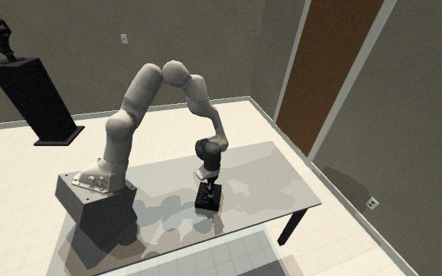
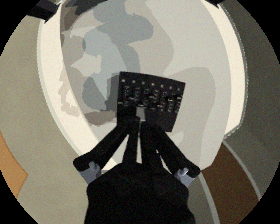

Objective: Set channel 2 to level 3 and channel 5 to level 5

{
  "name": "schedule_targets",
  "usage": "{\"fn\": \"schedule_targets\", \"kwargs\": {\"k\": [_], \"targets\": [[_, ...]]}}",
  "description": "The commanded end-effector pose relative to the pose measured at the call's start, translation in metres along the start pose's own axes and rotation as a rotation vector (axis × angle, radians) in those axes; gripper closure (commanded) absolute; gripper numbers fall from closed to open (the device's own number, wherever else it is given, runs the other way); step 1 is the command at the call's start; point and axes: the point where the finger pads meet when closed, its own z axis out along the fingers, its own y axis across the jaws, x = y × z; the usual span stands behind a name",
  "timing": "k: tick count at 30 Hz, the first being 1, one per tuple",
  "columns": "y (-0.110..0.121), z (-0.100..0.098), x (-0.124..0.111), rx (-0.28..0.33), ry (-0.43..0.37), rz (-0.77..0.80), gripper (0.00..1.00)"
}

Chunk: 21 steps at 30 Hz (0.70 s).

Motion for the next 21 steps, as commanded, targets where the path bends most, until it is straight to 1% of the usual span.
{"fn": "schedule_targets", "kwargs": {"k": [1,21], "targets": [[0.0006,0.0001,0.0025,0.001,-0.003,-0.011,1.0],[0.0005,0.0001,0.0107,0.001,-0.003,-0.011,1.0]]}}
